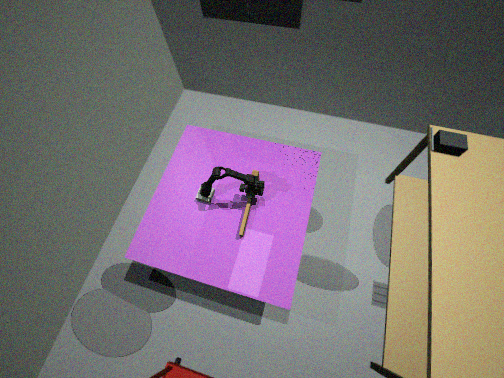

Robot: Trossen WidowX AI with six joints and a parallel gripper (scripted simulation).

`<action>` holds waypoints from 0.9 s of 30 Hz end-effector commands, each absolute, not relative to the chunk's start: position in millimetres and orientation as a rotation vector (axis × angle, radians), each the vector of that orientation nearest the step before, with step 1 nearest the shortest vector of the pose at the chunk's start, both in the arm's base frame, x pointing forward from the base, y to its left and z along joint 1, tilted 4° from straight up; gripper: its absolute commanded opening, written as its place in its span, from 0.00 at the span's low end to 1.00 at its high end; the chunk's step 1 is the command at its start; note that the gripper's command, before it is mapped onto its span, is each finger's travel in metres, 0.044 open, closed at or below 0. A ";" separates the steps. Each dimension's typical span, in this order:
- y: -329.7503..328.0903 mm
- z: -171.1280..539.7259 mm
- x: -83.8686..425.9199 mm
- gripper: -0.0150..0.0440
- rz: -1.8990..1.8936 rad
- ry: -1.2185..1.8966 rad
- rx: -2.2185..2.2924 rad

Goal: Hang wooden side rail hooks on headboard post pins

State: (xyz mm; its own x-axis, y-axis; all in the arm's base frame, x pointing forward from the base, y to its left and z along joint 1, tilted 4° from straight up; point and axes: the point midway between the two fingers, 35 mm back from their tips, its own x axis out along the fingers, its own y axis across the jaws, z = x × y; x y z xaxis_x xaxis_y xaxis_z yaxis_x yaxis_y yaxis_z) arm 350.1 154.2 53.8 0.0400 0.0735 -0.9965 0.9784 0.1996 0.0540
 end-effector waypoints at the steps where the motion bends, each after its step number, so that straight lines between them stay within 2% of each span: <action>1: 155.8 57.0 352.3 0.25 -0.988 1.309 1.138; 27: 158.6 55.2 350.6 0.25 -0.988 1.309 1.138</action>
